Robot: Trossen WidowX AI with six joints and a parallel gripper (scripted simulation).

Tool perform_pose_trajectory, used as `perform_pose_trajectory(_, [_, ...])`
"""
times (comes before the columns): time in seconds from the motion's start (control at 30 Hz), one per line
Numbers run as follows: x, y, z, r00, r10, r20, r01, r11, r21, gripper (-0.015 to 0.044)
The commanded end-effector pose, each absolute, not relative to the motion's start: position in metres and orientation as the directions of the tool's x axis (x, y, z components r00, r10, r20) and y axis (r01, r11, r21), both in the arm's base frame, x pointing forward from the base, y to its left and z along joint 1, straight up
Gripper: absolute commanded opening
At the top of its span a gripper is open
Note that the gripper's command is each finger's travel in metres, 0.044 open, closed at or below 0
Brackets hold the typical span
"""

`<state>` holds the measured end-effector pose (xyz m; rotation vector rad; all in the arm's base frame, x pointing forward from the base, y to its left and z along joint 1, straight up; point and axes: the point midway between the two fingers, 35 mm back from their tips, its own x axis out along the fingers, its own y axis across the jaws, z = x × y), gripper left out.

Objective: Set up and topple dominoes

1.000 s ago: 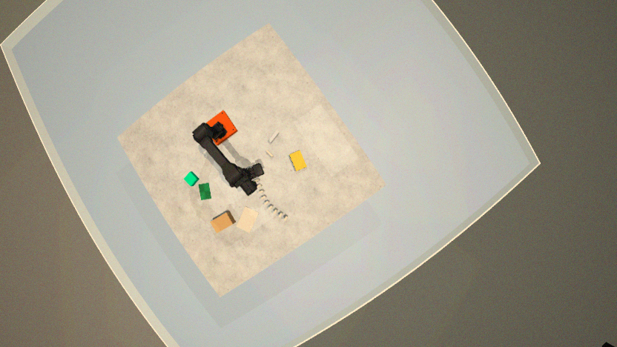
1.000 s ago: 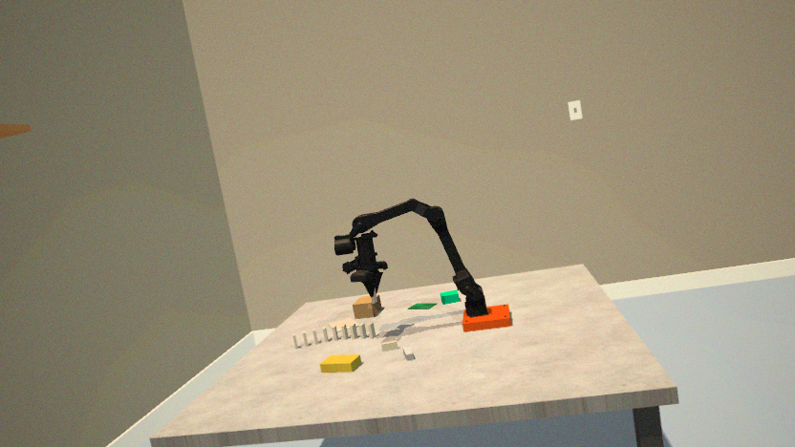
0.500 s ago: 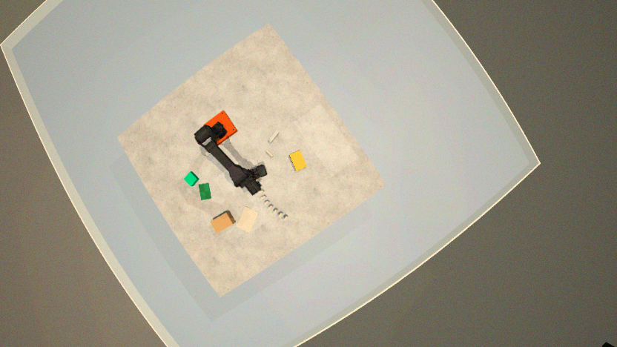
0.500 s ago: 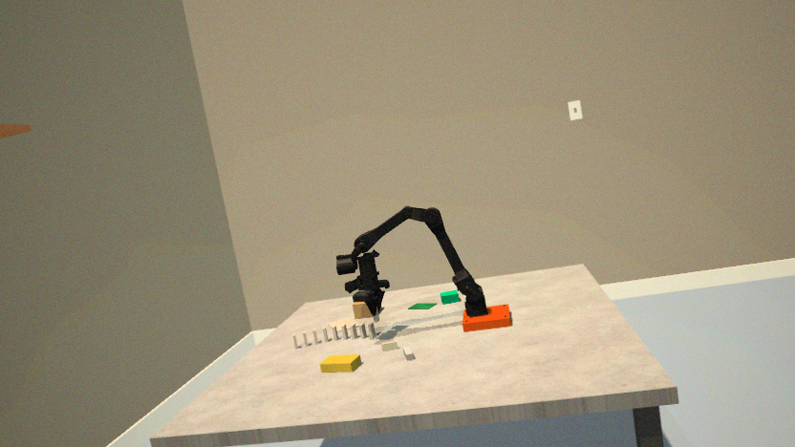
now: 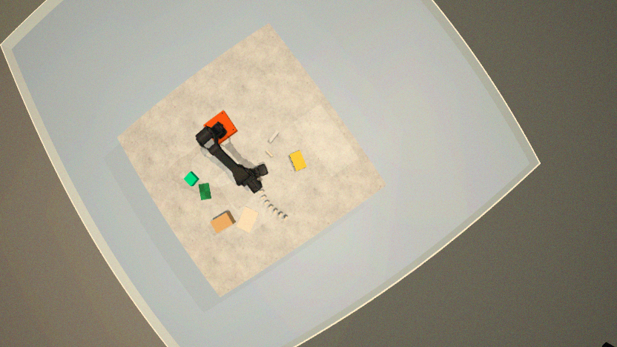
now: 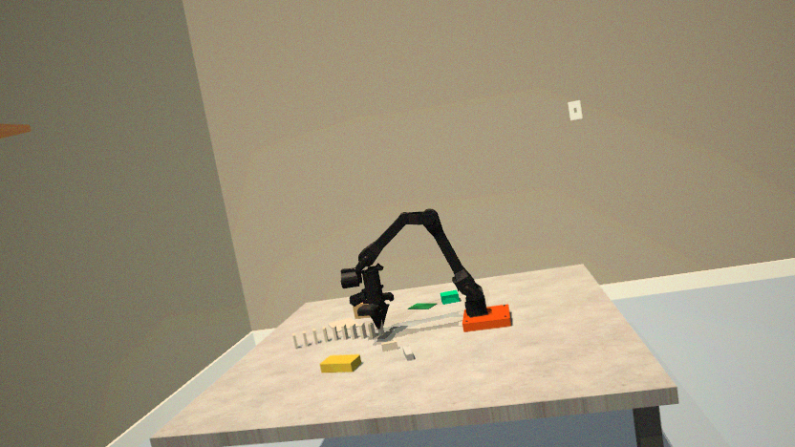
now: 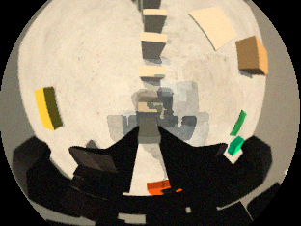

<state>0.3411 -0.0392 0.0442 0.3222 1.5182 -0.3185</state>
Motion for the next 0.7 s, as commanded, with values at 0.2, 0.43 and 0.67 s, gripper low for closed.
perform_pose_trajectory(0.2, [0.3389,-0.0385,0.0395,0.022,0.0,-1.0,0.403,0.915,0.009,0.0107])
perform_pose_trajectory(0.43, [0.3389,-0.0385,0.0395,0.022,0.0,-1.0,0.403,0.915,0.009,0.0291])
perform_pose_trajectory(0.67, [0.3389,-0.0385,0.0395,0.022,0.0,-1.0,0.403,0.915,0.009,0.044])
